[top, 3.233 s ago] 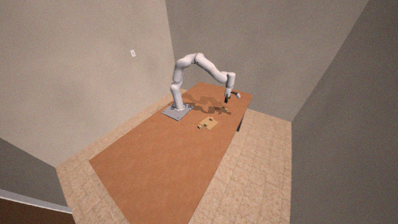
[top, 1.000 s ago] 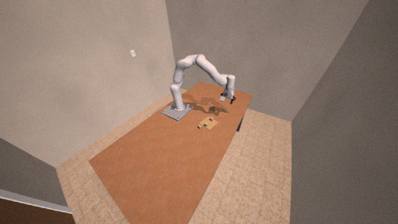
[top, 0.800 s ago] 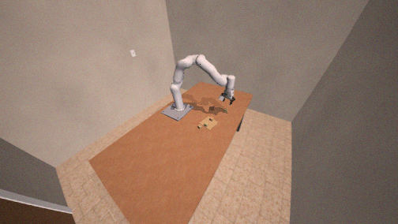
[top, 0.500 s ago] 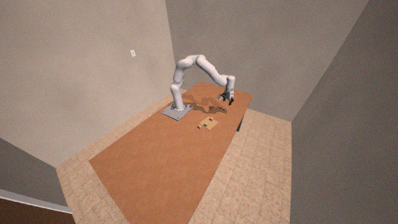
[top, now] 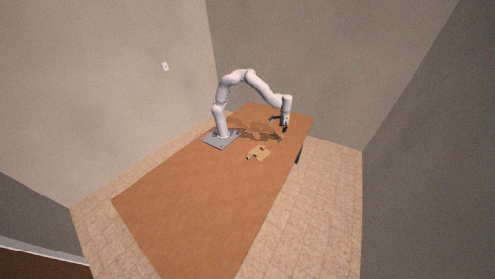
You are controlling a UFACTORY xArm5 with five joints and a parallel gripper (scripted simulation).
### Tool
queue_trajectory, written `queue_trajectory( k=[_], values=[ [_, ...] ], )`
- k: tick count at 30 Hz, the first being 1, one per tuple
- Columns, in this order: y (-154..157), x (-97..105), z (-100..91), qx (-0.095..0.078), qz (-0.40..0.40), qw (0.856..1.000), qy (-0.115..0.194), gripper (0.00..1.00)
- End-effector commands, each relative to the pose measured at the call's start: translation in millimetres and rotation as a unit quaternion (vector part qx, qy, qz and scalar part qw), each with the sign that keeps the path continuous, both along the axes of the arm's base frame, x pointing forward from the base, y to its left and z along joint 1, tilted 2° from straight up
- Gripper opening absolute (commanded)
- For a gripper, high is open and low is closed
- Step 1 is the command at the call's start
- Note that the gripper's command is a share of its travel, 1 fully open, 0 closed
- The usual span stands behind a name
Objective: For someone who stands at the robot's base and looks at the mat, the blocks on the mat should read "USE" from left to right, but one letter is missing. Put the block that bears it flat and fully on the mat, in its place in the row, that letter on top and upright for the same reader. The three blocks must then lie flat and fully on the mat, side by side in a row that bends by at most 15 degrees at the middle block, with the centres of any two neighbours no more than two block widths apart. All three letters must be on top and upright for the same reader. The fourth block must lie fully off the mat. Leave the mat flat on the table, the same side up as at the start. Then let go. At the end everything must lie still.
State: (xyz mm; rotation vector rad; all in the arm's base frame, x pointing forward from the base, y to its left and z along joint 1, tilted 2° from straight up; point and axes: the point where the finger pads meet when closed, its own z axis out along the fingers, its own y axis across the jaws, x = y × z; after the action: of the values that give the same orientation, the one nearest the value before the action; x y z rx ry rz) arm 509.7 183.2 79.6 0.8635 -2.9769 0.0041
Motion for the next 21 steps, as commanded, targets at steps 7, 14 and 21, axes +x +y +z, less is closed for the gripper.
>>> queue_trajectory(
  k=[7,14,21],
  values=[
    [0.3,1.1,-2.8,-0.005,-0.157,0.988,-0.004,1.0],
    [0.3,1.0,-5.1,-0.008,-0.234,0.972,-0.005,1.0],
    [0.2,0.9,-6.8,-0.01,-0.289,0.957,-0.006,1.0]
  ],
)
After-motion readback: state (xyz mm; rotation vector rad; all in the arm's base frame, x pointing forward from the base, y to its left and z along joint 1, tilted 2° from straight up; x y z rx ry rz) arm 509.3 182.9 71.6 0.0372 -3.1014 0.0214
